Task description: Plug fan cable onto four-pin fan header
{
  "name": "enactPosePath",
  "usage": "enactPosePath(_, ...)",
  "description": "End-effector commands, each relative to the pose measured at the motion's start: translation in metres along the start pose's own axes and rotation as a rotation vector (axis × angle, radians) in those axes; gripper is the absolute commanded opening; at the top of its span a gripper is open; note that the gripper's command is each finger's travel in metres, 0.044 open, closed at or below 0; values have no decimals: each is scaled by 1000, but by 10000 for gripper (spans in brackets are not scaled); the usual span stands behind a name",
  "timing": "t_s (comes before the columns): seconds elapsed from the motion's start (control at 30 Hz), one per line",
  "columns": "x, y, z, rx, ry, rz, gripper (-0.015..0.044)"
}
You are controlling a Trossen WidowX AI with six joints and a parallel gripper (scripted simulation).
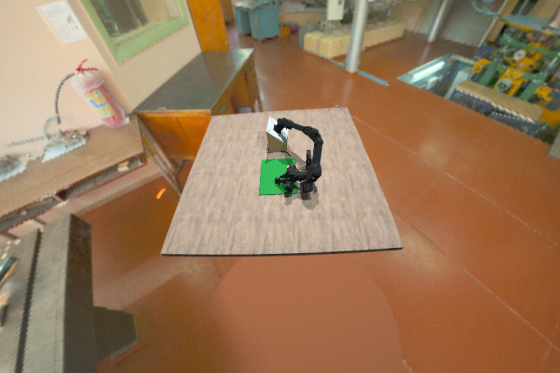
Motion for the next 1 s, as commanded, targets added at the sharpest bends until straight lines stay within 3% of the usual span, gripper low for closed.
enactPosePath(0.0, 0, 0, 0, 0, 0, 0, 140)
enactPosePath(0.4, 5, 25, 12, 179, -160, -21, 440)
enactPosePath(0.97, 14, 65, 19, 531, -312, -37, 440)
Point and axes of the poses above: the point midway between the two fingers, 35 mm back from their tips, its own z axis out along the fingers, its own x axis across the jaws, y = z × x, the point moved 3 cm from there along -z, back along the fingers, and after that the axes turned 12 degrees about z, right-handed, at the moved point
